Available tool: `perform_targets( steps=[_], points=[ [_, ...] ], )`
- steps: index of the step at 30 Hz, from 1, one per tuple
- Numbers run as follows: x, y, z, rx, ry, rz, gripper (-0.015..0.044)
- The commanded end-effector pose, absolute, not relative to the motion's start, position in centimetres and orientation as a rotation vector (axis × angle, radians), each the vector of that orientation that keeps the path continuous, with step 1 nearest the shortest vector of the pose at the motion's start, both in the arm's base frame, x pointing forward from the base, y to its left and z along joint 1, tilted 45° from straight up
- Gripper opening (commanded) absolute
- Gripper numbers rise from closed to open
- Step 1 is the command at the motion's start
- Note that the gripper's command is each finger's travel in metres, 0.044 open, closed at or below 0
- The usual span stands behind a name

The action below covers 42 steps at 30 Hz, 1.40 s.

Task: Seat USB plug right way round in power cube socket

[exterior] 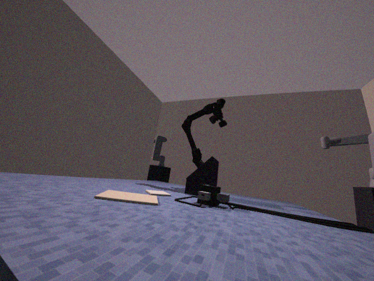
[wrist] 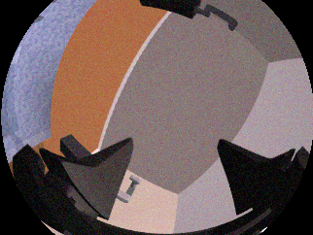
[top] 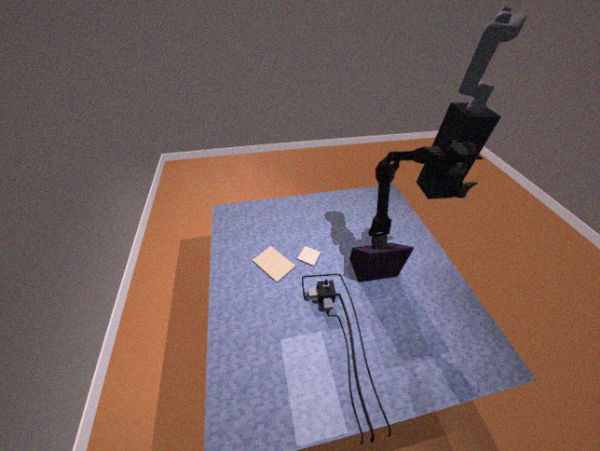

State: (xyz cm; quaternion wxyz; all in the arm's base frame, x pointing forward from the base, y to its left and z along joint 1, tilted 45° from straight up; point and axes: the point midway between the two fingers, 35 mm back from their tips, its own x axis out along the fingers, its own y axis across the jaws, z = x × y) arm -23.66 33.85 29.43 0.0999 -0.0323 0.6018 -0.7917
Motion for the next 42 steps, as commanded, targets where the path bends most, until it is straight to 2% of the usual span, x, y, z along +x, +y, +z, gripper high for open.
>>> perform_targets(
  steps=[1,4,7,11,15,20,27,34,37,42],
  points=[
    [-23.4,34.2,29.0,-0.065,1.763,-2.358,0.0426],
    [-19.0,38.5,23.5,0.362,1.495,-2.589,0.044],
    [-15.7,40.4,20.1,0.614,1.296,-2.708,0.044],
    [-8.8,42.4,14.3,1.033,0.88,-2.875,0.044],
    [-1.2,42.2,8.9,1.39,0.389,-2.98,0.044],
    [8.2,39.1,2.6,1.849,-0.328,-2.913,0.044],
    [19.6,29.8,-3.8,2.305,-1.27,-2.492,0.044],
    [27.6,16.0,-6.9,2.561,-2.258,-1.503,0.044],
    [29.2,10.7,-6.6,2.61,-2.447,-1.048,0.044],
    [29.0,10.0,-6.4,2.613,-2.457,-1.012,0.044]
  ],
)
